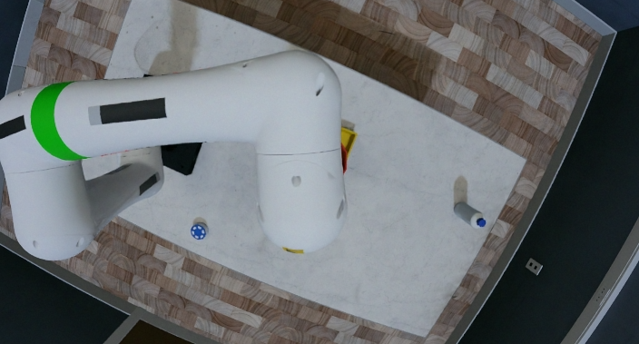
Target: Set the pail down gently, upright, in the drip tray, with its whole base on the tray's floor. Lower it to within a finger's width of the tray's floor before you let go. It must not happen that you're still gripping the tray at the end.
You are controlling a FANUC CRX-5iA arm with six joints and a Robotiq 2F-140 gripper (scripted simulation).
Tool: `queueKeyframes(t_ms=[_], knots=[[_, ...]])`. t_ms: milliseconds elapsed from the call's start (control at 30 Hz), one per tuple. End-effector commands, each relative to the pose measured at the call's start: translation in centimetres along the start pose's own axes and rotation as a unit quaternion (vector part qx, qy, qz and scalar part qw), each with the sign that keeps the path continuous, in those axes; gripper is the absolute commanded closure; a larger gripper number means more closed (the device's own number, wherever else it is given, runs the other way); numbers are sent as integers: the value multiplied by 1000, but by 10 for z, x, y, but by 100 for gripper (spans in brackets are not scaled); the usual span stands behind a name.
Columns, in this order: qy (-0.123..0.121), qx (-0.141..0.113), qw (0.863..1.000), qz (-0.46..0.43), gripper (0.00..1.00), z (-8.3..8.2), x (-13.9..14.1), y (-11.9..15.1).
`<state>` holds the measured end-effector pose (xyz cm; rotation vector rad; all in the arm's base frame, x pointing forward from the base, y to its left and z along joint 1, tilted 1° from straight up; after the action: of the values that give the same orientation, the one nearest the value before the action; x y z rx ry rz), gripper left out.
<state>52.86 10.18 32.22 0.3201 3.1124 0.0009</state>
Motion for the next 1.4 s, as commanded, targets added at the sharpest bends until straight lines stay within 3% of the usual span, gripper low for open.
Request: queueKeyframes(t_ms=[0,1367], knots=[[-1,0,1000,0,90,1,0,0],[-1,0,1000,0,90,37,0,0]])
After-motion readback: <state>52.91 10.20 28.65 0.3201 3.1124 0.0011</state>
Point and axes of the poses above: the point where the finger pads meet when closed, its own z axis out along the fingers, its own x axis across the jaws, y = z × x, the point moved 4 cm from there along -z, back along the fingers, and after that the axes turned 4 degrees about z, right-handed, at the moved point
